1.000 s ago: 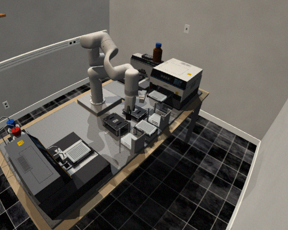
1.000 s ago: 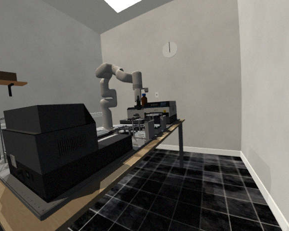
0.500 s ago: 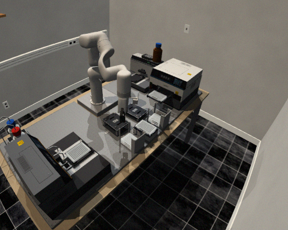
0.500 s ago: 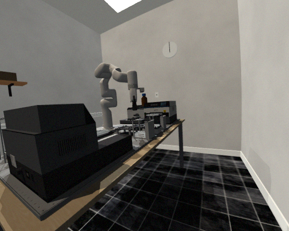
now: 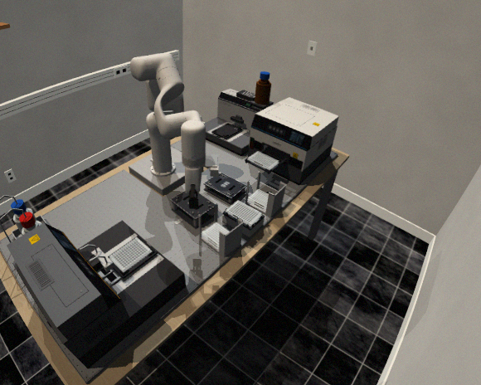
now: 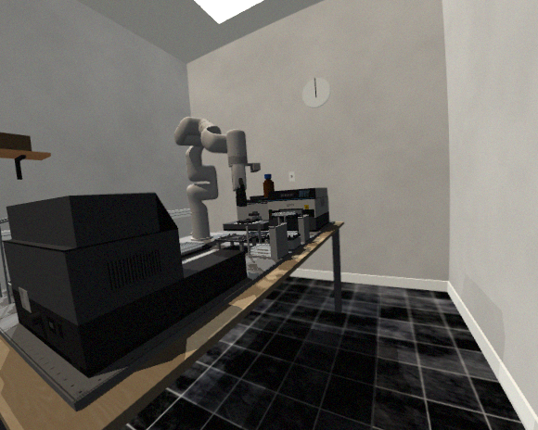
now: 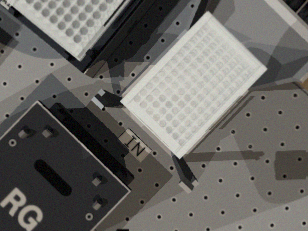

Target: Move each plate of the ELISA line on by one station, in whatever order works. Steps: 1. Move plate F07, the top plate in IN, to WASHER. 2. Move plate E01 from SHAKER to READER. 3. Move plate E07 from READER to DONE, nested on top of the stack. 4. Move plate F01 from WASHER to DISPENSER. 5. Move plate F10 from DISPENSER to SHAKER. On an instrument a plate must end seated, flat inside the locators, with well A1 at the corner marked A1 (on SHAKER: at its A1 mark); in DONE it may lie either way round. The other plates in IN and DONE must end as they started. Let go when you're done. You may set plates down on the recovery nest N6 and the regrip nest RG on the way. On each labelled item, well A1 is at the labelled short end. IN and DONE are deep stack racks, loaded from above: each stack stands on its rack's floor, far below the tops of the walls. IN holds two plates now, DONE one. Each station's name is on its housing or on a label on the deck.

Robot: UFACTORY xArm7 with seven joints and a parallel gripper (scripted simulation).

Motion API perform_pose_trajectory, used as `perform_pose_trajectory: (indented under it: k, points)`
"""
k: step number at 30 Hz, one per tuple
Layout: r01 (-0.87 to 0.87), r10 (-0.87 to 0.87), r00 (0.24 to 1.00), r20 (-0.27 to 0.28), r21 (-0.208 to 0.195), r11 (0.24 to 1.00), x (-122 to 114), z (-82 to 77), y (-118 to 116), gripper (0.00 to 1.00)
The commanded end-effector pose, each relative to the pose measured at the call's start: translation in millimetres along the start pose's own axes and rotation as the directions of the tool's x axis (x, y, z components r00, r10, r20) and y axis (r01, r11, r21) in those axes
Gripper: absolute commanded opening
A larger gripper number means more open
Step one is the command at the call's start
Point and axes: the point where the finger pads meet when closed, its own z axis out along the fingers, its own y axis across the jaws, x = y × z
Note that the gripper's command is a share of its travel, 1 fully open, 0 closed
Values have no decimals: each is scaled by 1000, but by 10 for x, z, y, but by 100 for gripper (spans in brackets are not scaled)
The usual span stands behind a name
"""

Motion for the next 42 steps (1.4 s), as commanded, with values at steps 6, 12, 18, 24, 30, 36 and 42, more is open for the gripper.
perform_pose_trajectory:
  k: [6,12,18,24,30,36,42]
  points:
    - [171,-171,985,-1,-4,985,-244,-17,136,100]
    - [171,-171,985,-1,-4,985,-394,-17,211,100]
    - [171,-171,985,-1,-4,985,-543,-17,286,100]
    - [325,-325,946,0,-4,946,-677,-17,353,100]
    - [336,-336,942,0,-4,942,-796,-17,412,100]
    - [336,-336,942,0,-4,942,-975,-17,502,100]
    - [410,-410,912,0,-4,912,-1095,-17,588,100]
